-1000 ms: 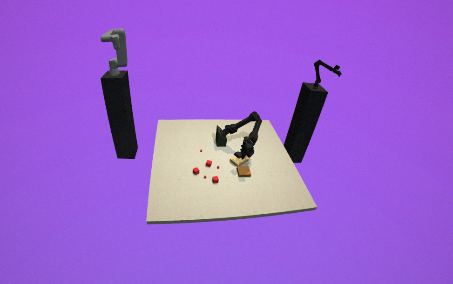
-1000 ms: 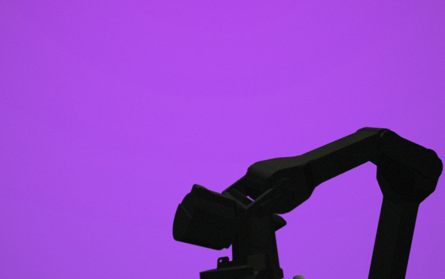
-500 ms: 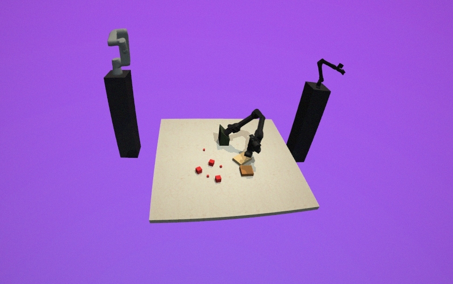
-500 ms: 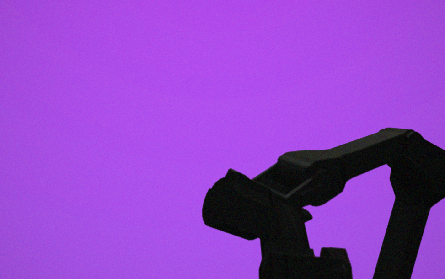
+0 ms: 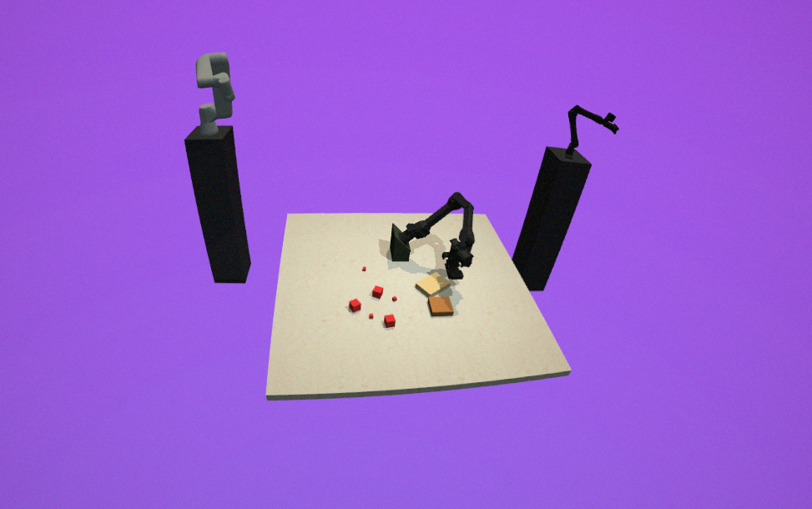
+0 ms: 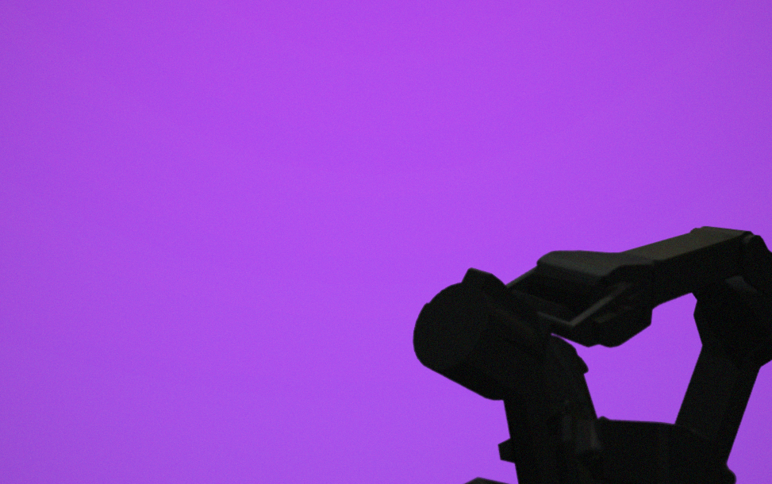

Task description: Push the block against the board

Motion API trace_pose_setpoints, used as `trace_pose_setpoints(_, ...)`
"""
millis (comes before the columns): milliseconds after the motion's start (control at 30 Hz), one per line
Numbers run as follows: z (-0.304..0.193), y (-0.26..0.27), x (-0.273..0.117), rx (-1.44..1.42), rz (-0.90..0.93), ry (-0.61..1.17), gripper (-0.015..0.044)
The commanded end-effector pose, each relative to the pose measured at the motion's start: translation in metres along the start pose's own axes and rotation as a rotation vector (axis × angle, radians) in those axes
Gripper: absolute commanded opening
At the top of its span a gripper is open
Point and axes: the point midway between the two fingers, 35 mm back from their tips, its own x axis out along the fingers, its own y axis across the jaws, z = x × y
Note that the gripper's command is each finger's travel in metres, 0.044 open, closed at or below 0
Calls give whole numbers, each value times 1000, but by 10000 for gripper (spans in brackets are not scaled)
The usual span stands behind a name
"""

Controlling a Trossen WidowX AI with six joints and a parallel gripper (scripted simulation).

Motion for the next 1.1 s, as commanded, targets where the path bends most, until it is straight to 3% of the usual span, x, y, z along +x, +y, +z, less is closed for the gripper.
trace_pose_setpoints(0,6,8,0,-134,0,2,0)
trace_pose_setpoints(333,25,25,-2,-479,-3,-12,0)
trace_pose_setpoints(533,25,25,0,-482,-2,-12,0)
trace_pose_setpoints(700,31,29,50,-557,-6,-19,0)
trace_pose_setpoints(1067,26,25,53,-561,-5,-17,0)
